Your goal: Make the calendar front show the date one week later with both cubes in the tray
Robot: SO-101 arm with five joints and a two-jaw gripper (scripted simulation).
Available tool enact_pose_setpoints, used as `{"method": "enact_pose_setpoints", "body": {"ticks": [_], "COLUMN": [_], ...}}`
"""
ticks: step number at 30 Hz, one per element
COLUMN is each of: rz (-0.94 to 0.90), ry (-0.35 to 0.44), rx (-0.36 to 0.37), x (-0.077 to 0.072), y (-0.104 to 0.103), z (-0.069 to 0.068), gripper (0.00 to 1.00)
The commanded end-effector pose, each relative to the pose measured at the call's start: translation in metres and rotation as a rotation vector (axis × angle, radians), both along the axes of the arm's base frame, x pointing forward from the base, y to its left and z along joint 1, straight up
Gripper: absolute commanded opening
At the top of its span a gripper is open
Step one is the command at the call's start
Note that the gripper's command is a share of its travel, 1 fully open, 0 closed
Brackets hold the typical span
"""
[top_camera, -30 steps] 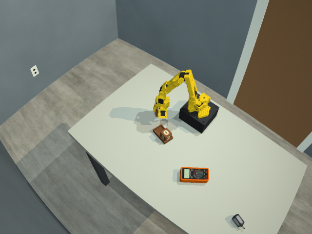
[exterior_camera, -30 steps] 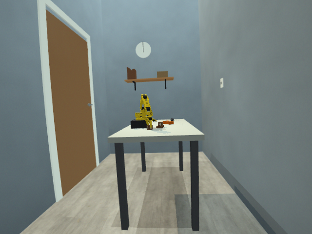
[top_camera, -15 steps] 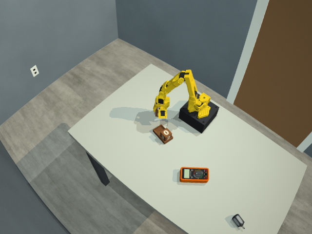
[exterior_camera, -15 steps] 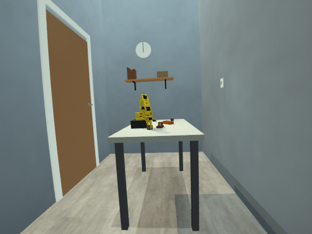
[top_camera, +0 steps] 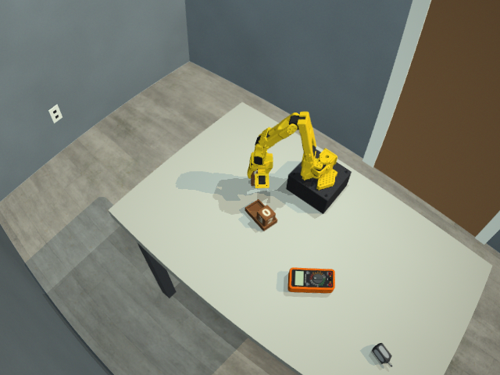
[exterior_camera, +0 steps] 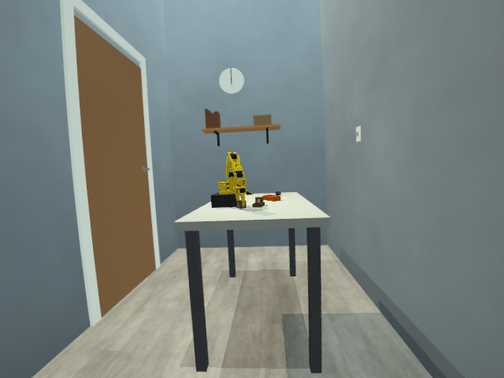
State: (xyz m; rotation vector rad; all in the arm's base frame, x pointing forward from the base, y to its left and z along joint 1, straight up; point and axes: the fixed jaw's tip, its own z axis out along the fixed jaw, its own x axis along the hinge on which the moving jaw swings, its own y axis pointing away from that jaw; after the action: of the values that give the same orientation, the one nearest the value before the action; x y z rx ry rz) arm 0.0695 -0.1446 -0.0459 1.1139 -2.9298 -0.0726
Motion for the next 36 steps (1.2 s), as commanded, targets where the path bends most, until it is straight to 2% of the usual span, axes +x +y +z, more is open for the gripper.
{"method": "enact_pose_setpoints", "body": {"ticks": [1, 3, 9, 13, 24, 28, 35, 36], "rz": [-0.009, -0.009, -0.009, -0.009, 0.004, 0.069, 0.309, 0.309], "ry": [-0.013, -0.013, -0.013, -0.013, -0.013, -0.014, -0.017, -0.017], "rx": [-0.023, -0.023, -0.023, -0.023, -0.023, -0.023, -0.021, -0.021], "x": [0.002, 0.002, 0.001, 0.000, 0.002, 0.011, 0.043, 0.043], "y": [-0.005, -0.005, -0.004, -0.003, -0.002, 0.003, 0.024, 0.024], "z": [0.015, 0.015, 0.032, 0.038, 0.040, 0.040, 0.040, 0.040], "gripper": [0.00, 0.00, 0.00, 0.00, 0.00, 0.00, 0.00, 0.00]}}
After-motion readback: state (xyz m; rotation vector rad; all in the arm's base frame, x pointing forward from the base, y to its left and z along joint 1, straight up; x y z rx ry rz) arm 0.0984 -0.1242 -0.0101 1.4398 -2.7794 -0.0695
